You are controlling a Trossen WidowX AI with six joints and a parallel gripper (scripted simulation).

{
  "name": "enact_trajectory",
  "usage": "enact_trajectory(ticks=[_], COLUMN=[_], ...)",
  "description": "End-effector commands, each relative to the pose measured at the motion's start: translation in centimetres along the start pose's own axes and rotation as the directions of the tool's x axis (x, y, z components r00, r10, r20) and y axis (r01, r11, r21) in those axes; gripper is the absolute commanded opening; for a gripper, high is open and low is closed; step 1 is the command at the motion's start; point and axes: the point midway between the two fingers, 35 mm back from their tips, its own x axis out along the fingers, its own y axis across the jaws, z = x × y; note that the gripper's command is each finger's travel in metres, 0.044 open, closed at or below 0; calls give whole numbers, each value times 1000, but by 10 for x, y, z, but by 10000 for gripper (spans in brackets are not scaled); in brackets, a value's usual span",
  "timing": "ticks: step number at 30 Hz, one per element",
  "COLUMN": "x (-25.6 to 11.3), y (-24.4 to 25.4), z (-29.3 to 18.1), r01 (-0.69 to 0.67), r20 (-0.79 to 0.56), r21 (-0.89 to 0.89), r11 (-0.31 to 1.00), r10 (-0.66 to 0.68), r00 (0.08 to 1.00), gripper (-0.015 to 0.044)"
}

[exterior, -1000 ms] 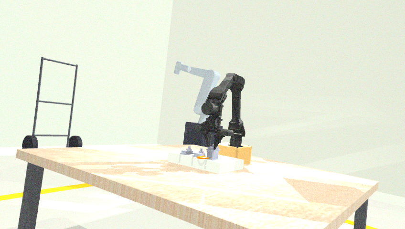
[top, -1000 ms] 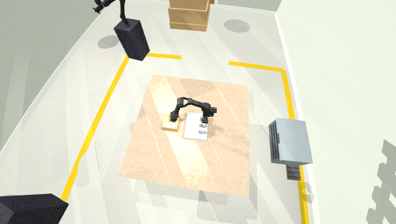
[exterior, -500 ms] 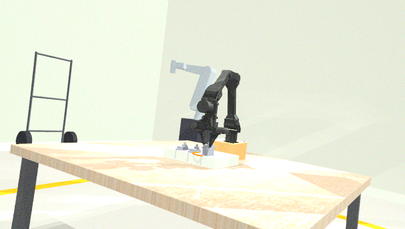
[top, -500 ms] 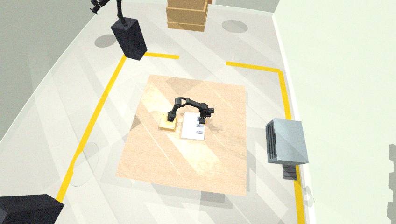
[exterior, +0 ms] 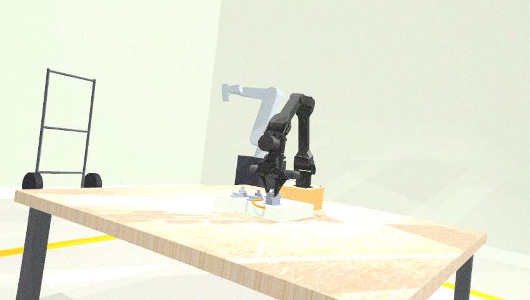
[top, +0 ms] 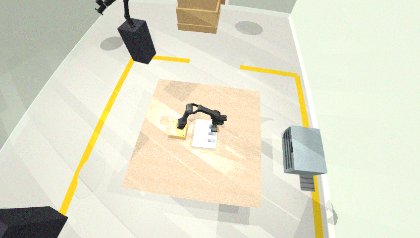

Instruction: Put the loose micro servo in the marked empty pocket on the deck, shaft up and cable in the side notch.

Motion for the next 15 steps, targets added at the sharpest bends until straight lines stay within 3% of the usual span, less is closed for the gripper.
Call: enact_trajectory(ticks=[1,15], x=[4,14], y=[0,0], z=[-1,-1], r01=[1,1], r20=[-4,-4], r21=[-1,-1], r11=[1000,1000], r10=[-1,-1], r00=[1000,1000], gripper=[0,0])
